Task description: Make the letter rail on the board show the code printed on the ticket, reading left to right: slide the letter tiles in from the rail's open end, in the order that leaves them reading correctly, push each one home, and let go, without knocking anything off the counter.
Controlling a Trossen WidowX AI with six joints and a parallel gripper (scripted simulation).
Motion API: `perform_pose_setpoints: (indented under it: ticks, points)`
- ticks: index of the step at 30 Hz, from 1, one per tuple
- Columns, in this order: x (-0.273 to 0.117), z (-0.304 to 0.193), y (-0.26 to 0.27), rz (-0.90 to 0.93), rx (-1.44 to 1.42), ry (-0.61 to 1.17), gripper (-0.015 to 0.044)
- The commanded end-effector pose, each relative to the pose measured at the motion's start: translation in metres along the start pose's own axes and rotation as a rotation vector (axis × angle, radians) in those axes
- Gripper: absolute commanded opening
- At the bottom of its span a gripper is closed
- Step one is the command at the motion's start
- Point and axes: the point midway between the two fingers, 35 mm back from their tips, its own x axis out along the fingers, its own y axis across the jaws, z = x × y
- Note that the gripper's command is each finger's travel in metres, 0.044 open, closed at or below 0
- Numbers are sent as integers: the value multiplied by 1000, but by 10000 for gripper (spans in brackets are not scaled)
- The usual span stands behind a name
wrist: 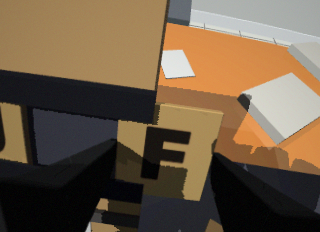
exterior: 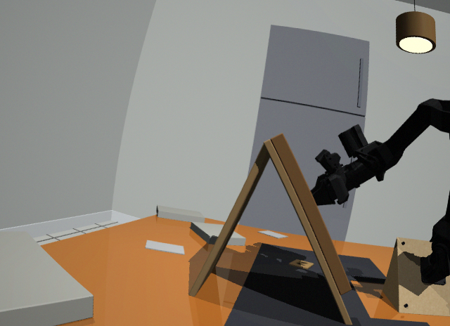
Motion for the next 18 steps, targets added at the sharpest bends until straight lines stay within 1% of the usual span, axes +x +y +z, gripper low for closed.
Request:
perform_pose_setpoints:
  ticks: [1,18]
  points:
    - [0,0,2,-3,2,-1,0]
    - [0,0,11,-3,3,-1,0]
